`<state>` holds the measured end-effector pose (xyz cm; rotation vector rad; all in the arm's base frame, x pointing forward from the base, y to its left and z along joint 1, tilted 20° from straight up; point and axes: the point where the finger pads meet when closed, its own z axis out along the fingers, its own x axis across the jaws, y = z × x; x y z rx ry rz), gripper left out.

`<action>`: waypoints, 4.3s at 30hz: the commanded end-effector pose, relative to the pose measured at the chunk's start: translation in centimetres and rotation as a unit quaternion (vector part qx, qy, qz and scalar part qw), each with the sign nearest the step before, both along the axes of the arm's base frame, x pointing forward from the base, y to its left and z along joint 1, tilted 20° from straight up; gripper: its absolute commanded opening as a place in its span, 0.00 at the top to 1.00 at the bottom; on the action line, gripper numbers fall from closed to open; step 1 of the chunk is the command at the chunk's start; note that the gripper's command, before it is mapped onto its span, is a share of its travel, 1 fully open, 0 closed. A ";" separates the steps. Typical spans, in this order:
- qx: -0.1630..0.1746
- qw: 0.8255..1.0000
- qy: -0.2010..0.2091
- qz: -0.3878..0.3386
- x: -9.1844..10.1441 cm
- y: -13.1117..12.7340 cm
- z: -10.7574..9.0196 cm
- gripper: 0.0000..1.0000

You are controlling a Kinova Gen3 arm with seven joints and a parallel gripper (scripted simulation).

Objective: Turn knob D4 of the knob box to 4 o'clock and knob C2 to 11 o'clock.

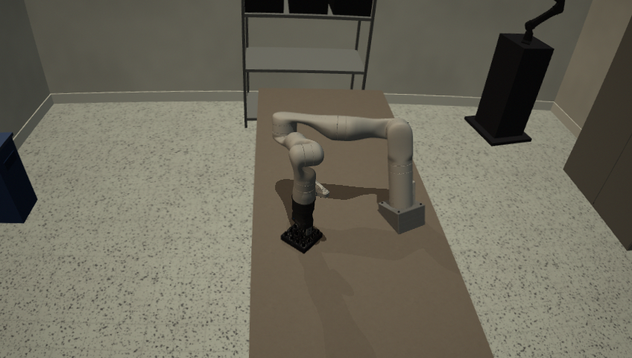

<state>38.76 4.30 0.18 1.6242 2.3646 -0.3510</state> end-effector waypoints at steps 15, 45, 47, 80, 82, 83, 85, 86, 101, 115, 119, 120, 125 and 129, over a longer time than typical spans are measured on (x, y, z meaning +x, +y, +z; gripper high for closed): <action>-0.008 0.994 0.037 0.106 0.1 0.1 0.1 0.70; -0.012 0.987 0.054 0.153 0.1 0.1 0.1 0.70; -0.012 0.987 0.054 0.153 0.1 0.1 0.1 0.70; -0.012 0.987 0.054 0.153 0.0 0.2 0.4 0.54; -0.012 0.987 0.054 0.153 0.0 0.4 0.8 0.54; -0.012 0.987 0.054 0.153 0.0 0.4 1.0 0.54; -0.012 0.987 0.054 0.153 -0.1 0.6 1.6 0.54; -0.012 0.987 0.054 0.153 -0.1 0.7 1.8 0.54; -0.012 0.987 0.054 0.153 -0.2 1.4 3.6 0.54; -0.012 0.987 0.053 0.153 -0.2 1.4 3.6 0.54; -0.012 0.987 0.052 0.148 -0.3 1.4 3.6 0.54; -0.011 0.988 0.052 0.146 -0.3 1.4 3.6 0.54; -0.011 0.989 0.050 0.138 -0.4 1.3 3.6 0.54; -0.010 0.992 0.045 0.118 -0.6 1.3 3.5 0.54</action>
